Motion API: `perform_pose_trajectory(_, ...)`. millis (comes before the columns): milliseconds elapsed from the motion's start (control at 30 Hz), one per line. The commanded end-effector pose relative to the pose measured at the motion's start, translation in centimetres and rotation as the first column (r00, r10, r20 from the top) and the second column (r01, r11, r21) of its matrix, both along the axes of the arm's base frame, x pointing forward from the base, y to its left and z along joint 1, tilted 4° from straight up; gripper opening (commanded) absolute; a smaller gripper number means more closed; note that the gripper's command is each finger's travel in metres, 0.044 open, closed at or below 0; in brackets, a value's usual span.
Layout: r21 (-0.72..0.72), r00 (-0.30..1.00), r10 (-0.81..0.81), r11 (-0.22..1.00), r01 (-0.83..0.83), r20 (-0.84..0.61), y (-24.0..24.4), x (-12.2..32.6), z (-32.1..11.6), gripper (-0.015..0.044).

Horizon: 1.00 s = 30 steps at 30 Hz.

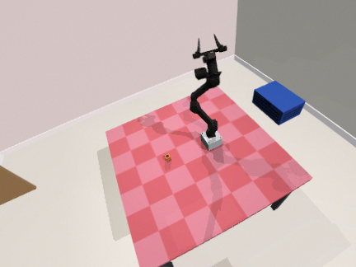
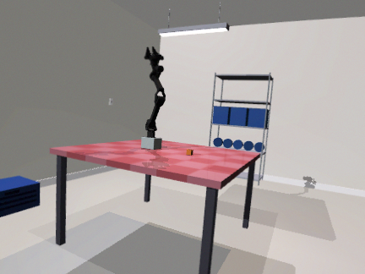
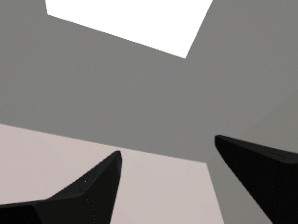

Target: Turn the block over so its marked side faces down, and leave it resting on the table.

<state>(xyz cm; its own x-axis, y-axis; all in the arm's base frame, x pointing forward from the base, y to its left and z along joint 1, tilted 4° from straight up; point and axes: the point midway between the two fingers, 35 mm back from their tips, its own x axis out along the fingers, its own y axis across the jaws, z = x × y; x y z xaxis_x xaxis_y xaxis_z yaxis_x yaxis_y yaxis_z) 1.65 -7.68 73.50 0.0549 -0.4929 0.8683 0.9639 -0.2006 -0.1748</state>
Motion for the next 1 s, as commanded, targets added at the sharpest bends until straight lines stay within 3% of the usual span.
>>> perform_pose_trajectory(0,-0.002,1.0,-0.005,1.0,0.005,0.003,0.0,-0.1,0.0,0.0426)
perform_pose_trajectory(233,-0.078,0.969,-0.216,0.971,0.226,0.118,2.6,-5.6,0.3,0.044)
perform_pose_trajectory(433,-0.125,0.868,-0.427,0.876,0.467,0.253,7.5,-11.6,0.1,0.044)
perform_pose_trajectory(700,-0.136,0.624,-0.642,0.641,0.755,0.446,16.8,-17.1,-1.7,0.044)
perform_pose_trajectory(967,-0.088,0.315,-0.719,0.336,0.938,0.619,27.5,-18.5,-5.0,0.044)
